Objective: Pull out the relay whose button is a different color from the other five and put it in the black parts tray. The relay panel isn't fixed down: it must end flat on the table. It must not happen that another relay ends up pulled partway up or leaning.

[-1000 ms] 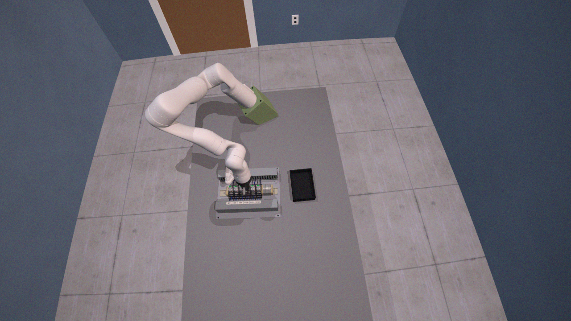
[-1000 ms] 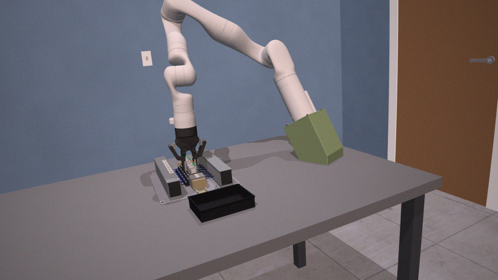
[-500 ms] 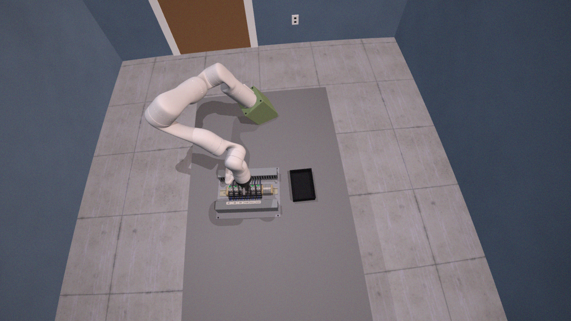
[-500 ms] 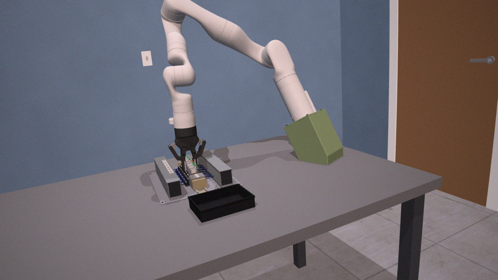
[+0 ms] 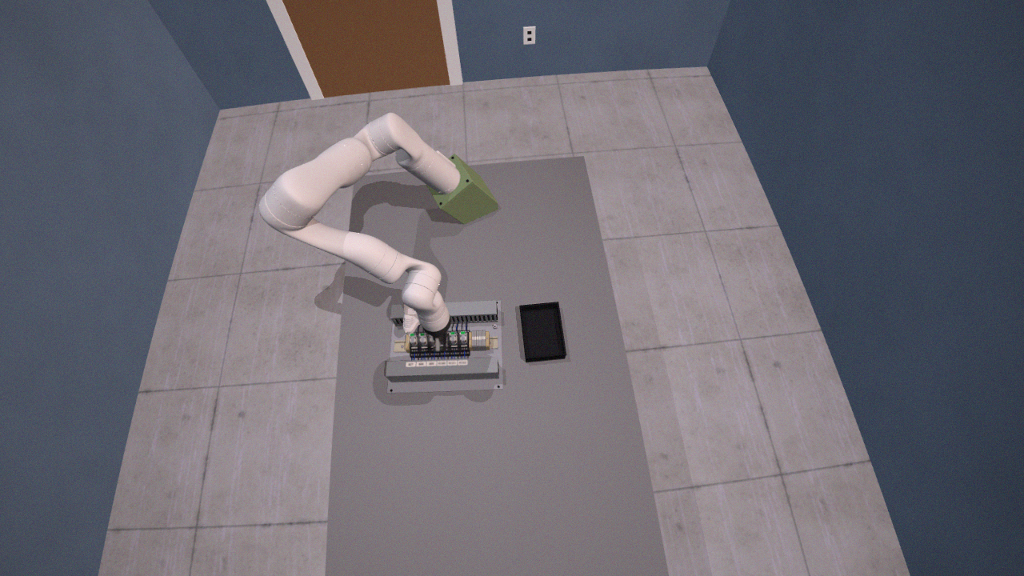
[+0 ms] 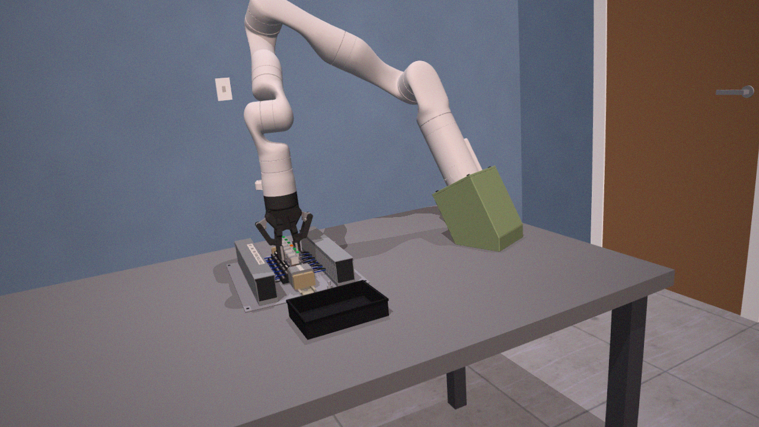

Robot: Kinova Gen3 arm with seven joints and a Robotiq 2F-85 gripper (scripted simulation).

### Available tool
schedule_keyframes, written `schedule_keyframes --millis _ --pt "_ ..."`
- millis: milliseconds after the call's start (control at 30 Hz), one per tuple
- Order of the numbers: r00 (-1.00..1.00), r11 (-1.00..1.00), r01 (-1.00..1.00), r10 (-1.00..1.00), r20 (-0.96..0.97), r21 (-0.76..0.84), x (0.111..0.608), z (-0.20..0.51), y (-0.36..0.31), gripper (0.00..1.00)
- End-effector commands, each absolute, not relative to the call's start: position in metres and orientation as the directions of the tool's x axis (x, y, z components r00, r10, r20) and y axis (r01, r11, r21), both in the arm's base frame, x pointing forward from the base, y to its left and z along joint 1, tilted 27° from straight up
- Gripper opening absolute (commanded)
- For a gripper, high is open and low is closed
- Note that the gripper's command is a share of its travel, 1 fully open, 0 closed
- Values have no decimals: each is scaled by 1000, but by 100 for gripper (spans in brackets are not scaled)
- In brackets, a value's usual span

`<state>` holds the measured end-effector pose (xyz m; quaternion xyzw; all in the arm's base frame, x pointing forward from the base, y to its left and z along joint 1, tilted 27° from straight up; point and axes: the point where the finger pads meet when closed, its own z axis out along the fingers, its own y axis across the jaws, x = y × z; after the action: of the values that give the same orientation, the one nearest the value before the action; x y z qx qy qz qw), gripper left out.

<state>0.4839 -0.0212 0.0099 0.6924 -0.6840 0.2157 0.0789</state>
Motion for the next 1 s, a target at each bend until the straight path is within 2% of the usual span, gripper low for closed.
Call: schedule_keyframes --millis 0,967 --pt "-25 -50 -984 -913 408 -174 485 10 -21 0" --pt "-25 -39 -988 -913 407 -148 486 10 -21 0"
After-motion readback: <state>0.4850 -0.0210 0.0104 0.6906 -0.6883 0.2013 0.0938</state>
